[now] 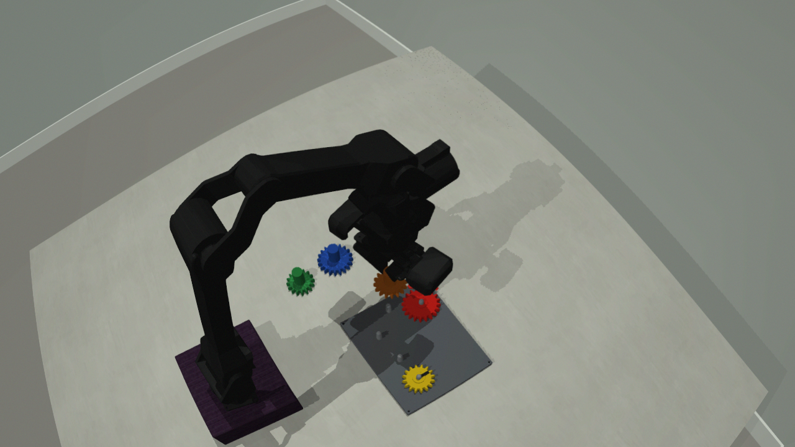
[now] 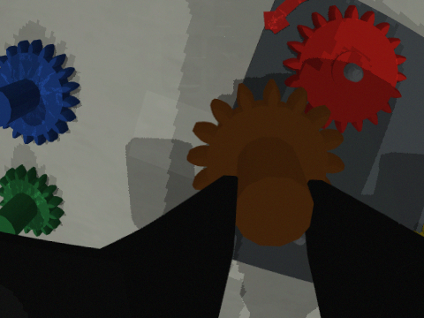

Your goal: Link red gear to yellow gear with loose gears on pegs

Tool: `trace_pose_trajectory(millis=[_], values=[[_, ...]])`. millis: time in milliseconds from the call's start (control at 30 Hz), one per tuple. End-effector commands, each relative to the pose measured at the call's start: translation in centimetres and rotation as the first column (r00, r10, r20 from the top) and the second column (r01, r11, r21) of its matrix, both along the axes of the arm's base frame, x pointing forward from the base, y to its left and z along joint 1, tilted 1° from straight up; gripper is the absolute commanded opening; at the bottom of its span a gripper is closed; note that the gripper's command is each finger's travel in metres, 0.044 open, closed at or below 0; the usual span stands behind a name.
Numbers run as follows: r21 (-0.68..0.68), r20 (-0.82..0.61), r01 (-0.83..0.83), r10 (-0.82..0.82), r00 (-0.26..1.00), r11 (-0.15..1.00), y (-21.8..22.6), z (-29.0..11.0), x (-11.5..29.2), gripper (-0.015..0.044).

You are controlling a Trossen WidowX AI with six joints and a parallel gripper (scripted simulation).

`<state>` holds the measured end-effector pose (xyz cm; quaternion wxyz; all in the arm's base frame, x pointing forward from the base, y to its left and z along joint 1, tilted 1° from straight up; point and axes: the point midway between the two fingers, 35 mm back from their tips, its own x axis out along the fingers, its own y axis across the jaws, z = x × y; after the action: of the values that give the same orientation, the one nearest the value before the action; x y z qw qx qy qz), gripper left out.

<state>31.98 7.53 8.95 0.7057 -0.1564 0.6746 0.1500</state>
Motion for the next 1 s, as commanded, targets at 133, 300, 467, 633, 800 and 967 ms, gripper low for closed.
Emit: trace_pose_trajectory(millis=[133, 300, 467, 633, 800, 967], values=[[0.003, 0.006, -0.002, 0.002, 1.000, 1.000, -0.6, -0.6, -0.5, 0.0000], [0.003, 0.006, -0.002, 0.002, 1.000, 1.000, -1.0, -1.2, -0.9, 0.0000], [0.003, 0.006, -0.002, 0.002, 1.000, 1.000, -1.2, -1.4, -1.0, 0.0000], [0.003, 0.006, -0.002, 0.002, 1.000, 1.000, -1.2, -1.4, -1.0, 0.0000], [0.003, 0.006, -0.002, 0.002, 1.000, 1.000, -1.2, -1.4, -1.0, 0.0000], [0.003, 0.006, -0.002, 0.002, 1.000, 1.000, -1.2, -1.4, -1.0, 0.0000]])
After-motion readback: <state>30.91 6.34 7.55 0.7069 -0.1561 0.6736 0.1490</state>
